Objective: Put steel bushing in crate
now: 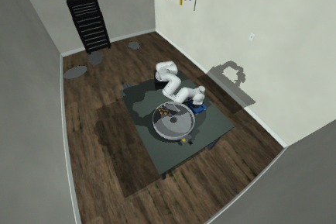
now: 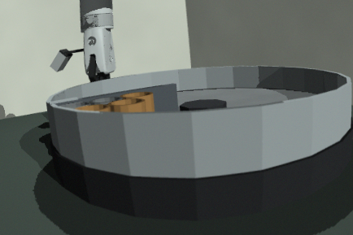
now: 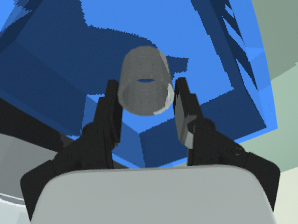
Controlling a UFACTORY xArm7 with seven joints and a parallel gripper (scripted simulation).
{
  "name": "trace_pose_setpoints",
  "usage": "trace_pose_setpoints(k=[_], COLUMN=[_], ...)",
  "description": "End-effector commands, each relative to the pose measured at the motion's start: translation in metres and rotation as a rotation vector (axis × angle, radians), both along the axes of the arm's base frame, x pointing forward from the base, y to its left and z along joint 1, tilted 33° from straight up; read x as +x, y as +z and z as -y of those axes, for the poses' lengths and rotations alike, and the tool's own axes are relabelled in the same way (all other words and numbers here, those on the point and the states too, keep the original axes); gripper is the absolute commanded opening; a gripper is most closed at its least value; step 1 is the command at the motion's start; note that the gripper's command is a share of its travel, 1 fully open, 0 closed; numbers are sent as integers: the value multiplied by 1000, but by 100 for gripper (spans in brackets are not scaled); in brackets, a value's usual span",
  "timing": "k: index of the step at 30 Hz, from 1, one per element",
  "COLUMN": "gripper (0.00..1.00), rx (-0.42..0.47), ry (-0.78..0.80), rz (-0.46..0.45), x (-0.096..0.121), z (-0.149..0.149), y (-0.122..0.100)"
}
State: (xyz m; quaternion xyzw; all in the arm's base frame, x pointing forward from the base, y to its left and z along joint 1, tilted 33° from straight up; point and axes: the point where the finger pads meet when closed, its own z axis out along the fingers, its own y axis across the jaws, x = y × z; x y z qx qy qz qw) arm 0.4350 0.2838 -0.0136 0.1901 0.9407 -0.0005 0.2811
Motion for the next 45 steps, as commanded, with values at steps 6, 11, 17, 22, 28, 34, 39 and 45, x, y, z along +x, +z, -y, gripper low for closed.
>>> trace_pose_setpoints(k=[6,11,17,22,28,34,39,45], gripper=[48,48,48,48,48,48,48,48], rx=[2,2,2,2,2,2,2,2], ry=[2,2,2,2,2,2,2,2], rz=[1,1,1,1,1,1,1,1], x=[0,0,0,0,-1,-4,-12,-27], z=[-1,-1,-1,-1,-2,-2,-4,-7], y=[1,1,1,1,2,7,20,44])
